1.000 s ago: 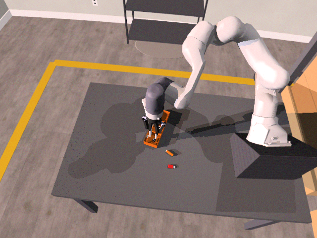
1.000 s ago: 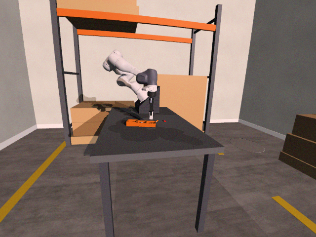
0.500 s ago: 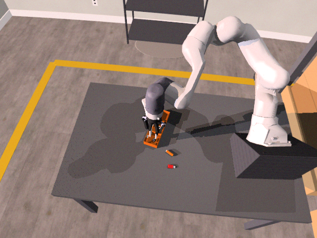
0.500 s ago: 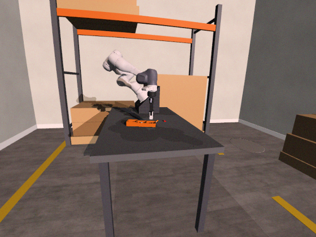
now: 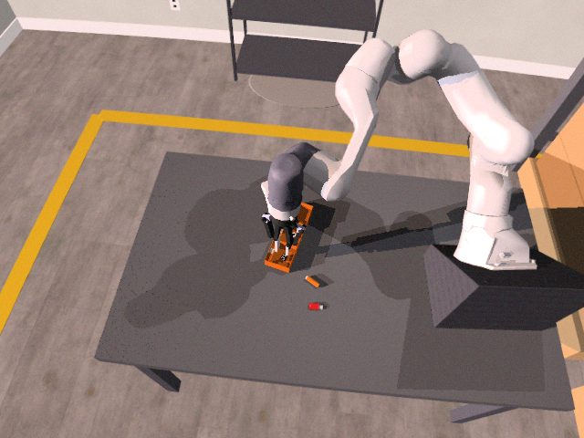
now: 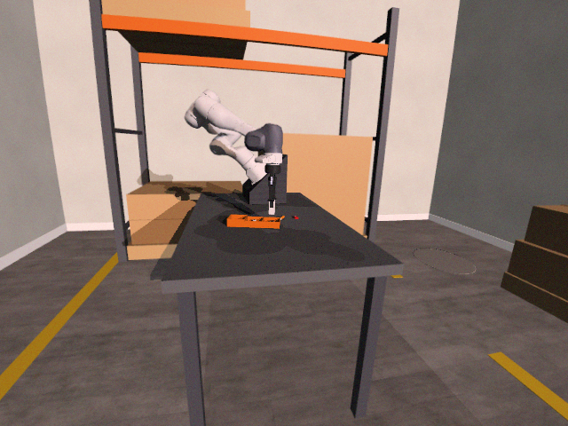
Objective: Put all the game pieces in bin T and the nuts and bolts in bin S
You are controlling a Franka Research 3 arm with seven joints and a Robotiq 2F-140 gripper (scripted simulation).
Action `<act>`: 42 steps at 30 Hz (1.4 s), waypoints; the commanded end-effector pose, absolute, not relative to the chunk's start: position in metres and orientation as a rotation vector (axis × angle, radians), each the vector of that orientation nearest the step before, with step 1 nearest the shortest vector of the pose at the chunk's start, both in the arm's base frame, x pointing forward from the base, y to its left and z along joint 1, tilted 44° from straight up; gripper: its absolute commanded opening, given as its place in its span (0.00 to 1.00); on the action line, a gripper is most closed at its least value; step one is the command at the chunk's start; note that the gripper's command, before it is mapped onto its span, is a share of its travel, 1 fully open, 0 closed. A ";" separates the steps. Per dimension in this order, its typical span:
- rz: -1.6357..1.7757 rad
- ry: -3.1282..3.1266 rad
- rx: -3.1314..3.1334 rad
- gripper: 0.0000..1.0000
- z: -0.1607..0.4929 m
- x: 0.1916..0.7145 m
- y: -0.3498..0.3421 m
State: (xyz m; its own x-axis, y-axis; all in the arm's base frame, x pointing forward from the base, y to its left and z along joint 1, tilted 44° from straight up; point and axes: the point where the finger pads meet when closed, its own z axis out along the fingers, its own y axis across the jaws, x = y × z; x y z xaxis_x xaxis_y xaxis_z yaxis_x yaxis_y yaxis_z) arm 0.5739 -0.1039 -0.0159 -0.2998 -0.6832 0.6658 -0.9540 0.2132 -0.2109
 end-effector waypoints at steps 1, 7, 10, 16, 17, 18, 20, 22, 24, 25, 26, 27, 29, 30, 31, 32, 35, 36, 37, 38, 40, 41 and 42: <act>0.838 -2.058 1.518 0.19 -0.016 0.572 -0.102; 0.838 -2.058 1.518 1.00 -0.013 0.572 -0.099; 0.838 -2.058 1.518 1.00 -0.005 0.572 -0.091; 0.838 -2.058 1.518 1.00 0.012 0.572 -0.074; 0.838 -2.058 1.518 1.00 0.015 0.572 -0.072; 0.838 -2.058 1.518 1.00 0.018 0.572 -0.069; 0.838 -2.058 1.518 1.00 0.021 0.572 -0.066; 0.838 -2.058 1.518 1.00 0.024 0.572 -0.063; 0.838 -2.058 1.518 1.00 0.029 0.572 -0.058; 0.838 -2.058 1.518 1.00 0.032 0.572 -0.055; 0.838 -2.058 1.518 1.00 0.035 0.572 -0.052; 0.838 -2.058 1.518 1.00 0.038 0.572 -0.049; 0.838 -2.058 1.518 1.00 0.044 0.572 -0.044; 0.838 -2.058 1.518 1.00 0.047 0.572 -0.041; 0.838 -2.058 1.518 1.00 0.050 0.572 -0.038; 0.838 -2.058 1.518 1.00 0.052 0.572 -0.035; 0.838 -2.058 1.518 1.00 0.061 0.572 -0.027; 0.838 -2.058 1.518 1.00 0.064 0.572 -0.024; 0.838 -2.058 1.518 1.00 0.064 0.572 -0.024; 0.838 -2.058 1.518 1.00 0.064 0.572 -0.024; 0.838 -2.058 1.518 1.00 0.070 0.572 -0.018; 0.838 -2.058 1.518 1.00 0.072 0.572 -0.016; 0.838 -2.058 1.518 1.00 0.073 0.572 -0.015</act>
